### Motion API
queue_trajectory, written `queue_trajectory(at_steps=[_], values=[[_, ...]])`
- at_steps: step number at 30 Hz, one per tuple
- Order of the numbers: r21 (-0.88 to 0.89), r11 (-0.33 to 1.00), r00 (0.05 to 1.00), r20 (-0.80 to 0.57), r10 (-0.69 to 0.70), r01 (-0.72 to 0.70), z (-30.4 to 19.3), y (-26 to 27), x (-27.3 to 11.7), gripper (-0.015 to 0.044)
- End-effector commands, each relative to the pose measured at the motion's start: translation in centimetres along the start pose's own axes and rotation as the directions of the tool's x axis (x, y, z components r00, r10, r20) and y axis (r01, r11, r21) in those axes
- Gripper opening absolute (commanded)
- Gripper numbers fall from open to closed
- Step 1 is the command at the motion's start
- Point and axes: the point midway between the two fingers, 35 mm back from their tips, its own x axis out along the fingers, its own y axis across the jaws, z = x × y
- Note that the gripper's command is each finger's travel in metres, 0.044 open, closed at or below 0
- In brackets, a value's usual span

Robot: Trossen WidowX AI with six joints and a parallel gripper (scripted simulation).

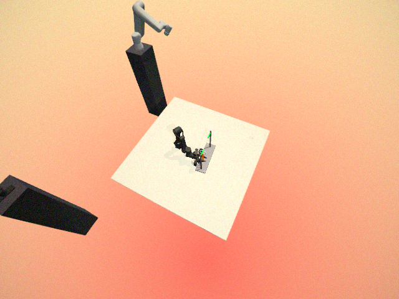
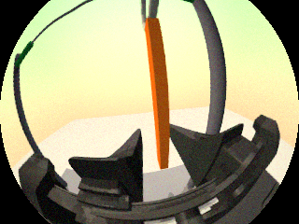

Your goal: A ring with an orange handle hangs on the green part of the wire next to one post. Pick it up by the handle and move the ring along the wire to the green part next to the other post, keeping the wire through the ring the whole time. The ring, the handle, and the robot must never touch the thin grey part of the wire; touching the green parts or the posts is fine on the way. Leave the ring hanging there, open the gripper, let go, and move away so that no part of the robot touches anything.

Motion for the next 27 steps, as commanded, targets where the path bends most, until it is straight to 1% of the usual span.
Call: queue_trajectory(at_steps=[1,3,15,27], values=[[0.004,1.0,1.0,-0.002,-0.003,0.003,-0.05,-0.06,0.03,0.016],[0.004,1.0,1.0,-0.002,-0.003,0.003,-0.05,-0.06,0.03,0.016],[0.0,1.0,1.0,0.0,0.0,0.0,0.0,0.0,0.0,-0.015],[0.0,1.0,1.0,0.0,0.0,0.0,0.3,-0.06,0.03,-0.015]])
